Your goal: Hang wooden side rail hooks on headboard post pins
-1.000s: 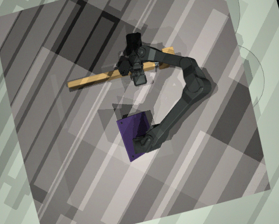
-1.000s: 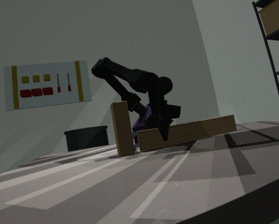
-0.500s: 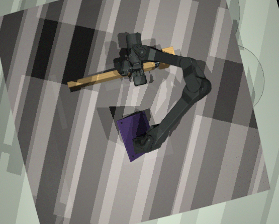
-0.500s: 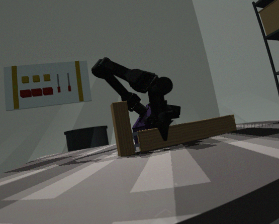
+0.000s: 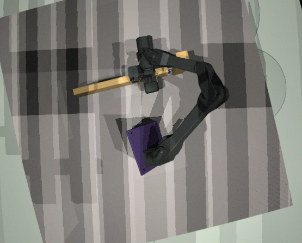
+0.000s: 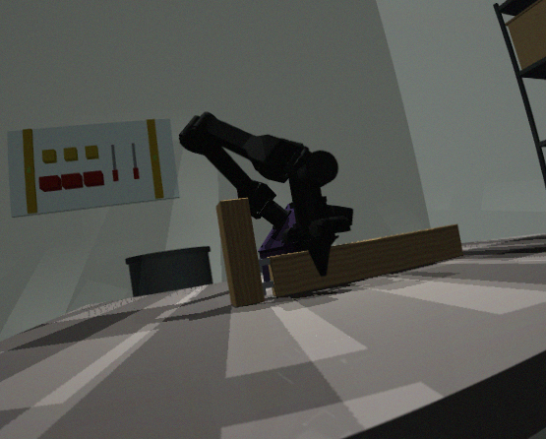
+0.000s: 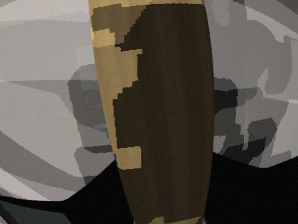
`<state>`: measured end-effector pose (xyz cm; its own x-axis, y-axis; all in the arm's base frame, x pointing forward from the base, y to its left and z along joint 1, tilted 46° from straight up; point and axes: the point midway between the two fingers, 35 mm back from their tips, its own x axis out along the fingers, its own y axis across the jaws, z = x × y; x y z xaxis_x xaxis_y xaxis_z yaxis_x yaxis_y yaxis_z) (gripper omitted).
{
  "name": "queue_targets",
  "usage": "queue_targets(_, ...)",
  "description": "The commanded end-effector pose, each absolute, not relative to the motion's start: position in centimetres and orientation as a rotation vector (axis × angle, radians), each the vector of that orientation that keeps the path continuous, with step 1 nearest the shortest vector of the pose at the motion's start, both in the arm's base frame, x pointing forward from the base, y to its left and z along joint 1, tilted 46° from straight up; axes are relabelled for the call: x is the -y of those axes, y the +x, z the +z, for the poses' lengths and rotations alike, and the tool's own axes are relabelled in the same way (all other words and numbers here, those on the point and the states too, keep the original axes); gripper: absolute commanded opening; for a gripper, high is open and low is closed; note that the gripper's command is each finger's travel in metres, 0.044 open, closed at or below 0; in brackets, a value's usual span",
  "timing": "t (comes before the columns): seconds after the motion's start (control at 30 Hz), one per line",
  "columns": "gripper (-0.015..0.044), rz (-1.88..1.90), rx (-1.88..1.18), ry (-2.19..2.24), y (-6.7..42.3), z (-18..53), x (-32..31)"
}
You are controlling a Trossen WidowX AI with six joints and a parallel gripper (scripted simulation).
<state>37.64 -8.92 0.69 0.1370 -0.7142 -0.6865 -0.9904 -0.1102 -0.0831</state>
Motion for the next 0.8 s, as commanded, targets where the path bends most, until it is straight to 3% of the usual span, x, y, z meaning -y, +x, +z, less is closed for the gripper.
queue_targets(0.0, 0.0, 0.666, -1.616, -1.891, 37.86, 0.99, 8.42)
queue_targets(0.77, 0.0, 0.666, -1.616, -1.891, 37.8, 1.26, 8.14)
